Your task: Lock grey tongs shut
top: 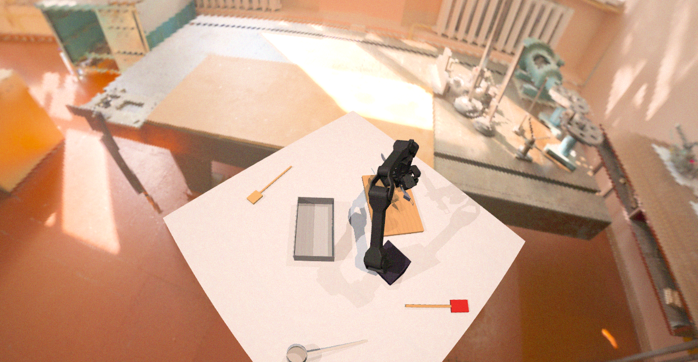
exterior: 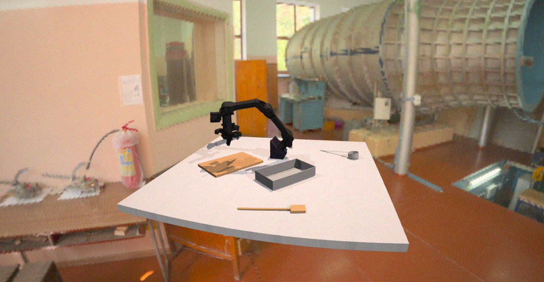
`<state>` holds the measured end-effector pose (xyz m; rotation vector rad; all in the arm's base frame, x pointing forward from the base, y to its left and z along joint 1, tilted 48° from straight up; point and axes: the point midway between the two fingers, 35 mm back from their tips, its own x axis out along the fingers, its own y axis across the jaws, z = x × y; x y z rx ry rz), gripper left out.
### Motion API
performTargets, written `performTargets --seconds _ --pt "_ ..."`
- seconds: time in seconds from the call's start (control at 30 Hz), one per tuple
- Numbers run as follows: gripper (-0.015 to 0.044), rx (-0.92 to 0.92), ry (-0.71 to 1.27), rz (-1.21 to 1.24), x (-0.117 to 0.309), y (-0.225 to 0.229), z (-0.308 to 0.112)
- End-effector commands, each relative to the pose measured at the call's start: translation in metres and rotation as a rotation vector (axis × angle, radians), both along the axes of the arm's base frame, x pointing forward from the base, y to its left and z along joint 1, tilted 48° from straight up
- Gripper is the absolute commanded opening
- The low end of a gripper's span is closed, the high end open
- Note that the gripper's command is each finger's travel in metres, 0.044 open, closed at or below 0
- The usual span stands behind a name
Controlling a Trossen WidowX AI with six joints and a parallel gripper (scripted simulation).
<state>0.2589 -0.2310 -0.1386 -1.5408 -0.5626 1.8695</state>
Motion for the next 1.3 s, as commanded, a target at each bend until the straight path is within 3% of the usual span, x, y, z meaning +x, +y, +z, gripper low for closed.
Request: performTargets --seconds 0.0,1.27 --pt "-0.0150 0.004 0.002 -0.008 0.000 0.006 -0.006" --pt "-0.0150 0.006 0.001 -0.008 -0.008 0.052 -0.047"
